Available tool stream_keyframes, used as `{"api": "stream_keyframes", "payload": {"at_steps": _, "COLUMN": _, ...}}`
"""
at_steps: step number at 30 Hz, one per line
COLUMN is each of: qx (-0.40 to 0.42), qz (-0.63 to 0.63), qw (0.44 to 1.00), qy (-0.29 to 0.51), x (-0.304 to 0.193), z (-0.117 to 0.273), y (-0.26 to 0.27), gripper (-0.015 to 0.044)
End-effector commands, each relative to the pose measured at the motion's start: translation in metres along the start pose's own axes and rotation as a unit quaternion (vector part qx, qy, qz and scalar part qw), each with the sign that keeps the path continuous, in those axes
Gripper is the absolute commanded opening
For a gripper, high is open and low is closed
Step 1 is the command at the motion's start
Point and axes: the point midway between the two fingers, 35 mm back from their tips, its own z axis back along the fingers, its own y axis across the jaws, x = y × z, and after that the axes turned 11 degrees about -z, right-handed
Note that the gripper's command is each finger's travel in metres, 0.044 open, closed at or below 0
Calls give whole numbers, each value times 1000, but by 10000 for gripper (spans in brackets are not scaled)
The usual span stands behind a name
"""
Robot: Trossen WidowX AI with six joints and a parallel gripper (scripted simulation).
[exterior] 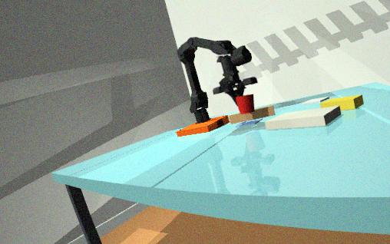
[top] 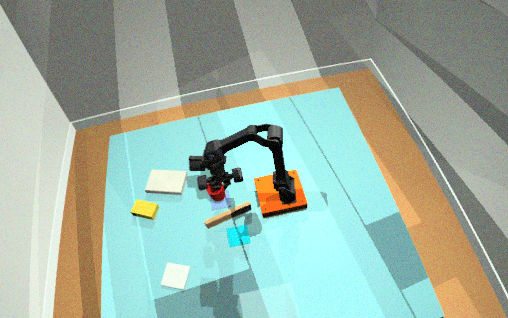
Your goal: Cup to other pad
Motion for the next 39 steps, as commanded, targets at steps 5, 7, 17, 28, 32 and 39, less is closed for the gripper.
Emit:
{"api": "stream_keyframes", "payload": {"at_steps": 5, "qx": 3, "qz": -2, "qw": 1000, "qy": -3, "x": -1, "z": 25, "y": -1, "gripper": 0}}
{"api": "stream_keyframes", "payload": {"at_steps": 7, "qx": 3, "qz": -2, "qw": 1000, "qy": -3, "x": -1, "z": 26, "y": -1, "gripper": 0}}
{"api": "stream_keyframes", "payload": {"at_steps": 17, "qx": 2, "qz": 1, "qw": 1000, "qy": 0, "x": -2, "z": 23, "y": -1, "gripper": 0}}
{"api": "stream_keyframes", "payload": {"at_steps": 28, "qx": 2, "qz": 0, "qw": 1000, "qy": 0, "x": -5, "z": 23, "y": -3, "gripper": 0}}
{"api": "stream_keyframes", "payload": {"at_steps": 32, "qx": 2, "qz": 0, "qw": 1000, "qy": 0, "x": -12, "z": 24, "y": -6, "gripper": 0}}
{"api": "stream_keyframes", "payload": {"at_steps": 39, "qx": 2, "qz": -1, "qw": 1000, "qy": 0, "x": -26, "z": 24, "y": -11, "gripper": 0}}
